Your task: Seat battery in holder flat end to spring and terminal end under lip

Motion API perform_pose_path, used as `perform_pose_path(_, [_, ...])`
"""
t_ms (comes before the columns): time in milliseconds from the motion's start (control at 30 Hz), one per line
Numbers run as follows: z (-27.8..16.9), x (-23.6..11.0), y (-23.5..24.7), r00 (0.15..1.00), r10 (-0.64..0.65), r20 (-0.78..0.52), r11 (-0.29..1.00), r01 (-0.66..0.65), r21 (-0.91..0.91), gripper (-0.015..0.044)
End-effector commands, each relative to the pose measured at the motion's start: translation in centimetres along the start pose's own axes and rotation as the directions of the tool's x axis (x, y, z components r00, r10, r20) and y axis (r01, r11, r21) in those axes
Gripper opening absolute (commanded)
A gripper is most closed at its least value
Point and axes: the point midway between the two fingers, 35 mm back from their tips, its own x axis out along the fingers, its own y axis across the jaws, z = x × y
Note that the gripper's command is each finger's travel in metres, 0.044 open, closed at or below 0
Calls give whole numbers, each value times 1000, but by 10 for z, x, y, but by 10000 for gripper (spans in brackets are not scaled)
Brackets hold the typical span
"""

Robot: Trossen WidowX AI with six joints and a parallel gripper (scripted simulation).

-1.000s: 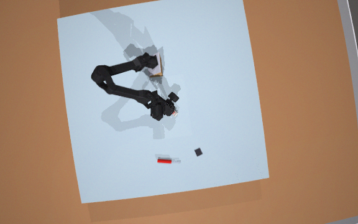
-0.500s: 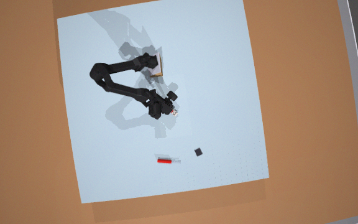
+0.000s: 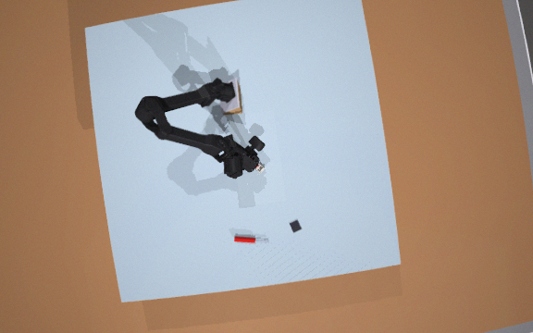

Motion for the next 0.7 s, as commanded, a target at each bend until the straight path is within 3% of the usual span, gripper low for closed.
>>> perform_pose_path(0, [-4, 3, 2, 999, 4, -38, 1000, -4, 3, 59])
perform_pose_path(667, [-1, 9, 2, 989, 27, -146, 999, -24, 20, 59])
